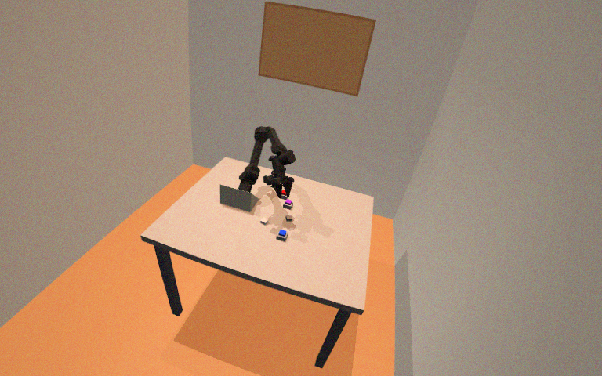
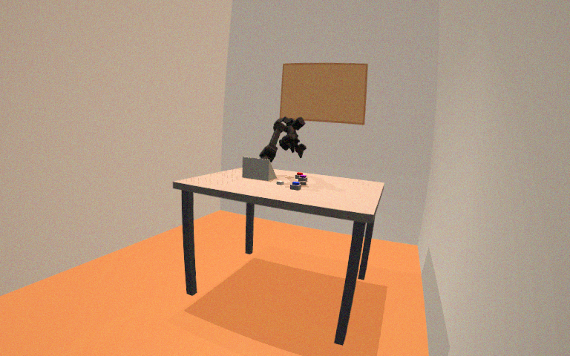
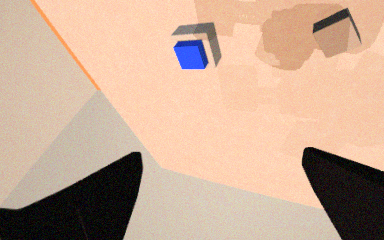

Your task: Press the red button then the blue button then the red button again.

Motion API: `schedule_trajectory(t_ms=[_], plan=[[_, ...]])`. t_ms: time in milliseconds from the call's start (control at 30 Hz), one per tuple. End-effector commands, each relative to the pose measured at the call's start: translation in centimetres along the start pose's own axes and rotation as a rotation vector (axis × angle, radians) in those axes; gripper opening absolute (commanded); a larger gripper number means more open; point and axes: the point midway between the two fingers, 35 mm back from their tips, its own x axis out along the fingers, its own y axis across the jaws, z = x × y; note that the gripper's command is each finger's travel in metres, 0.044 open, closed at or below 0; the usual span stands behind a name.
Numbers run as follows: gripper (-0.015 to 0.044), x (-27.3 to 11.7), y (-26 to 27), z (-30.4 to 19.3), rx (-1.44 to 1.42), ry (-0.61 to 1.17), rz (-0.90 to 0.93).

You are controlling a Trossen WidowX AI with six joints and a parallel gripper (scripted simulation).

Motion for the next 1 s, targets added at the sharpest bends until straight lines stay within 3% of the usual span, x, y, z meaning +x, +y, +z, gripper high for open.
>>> schedule_trajectory(t_ms=[0,300,533,733,967], plan=[[0.04,0.0,-0.1,0.0,-0.018,-0.002,-0.003],[0.04,-1.3,-6.4,0.6,-0.913,-0.048,-0.203],[0.04,-3.1,-11.4,1.9,-1.646,0.03,-0.41],[0.04,-5.3,-15.4,3.5,-2.246,0.208,-0.597],[0.04,-8.2,-19.3,5.6,-2.841,0.555,-0.786]])
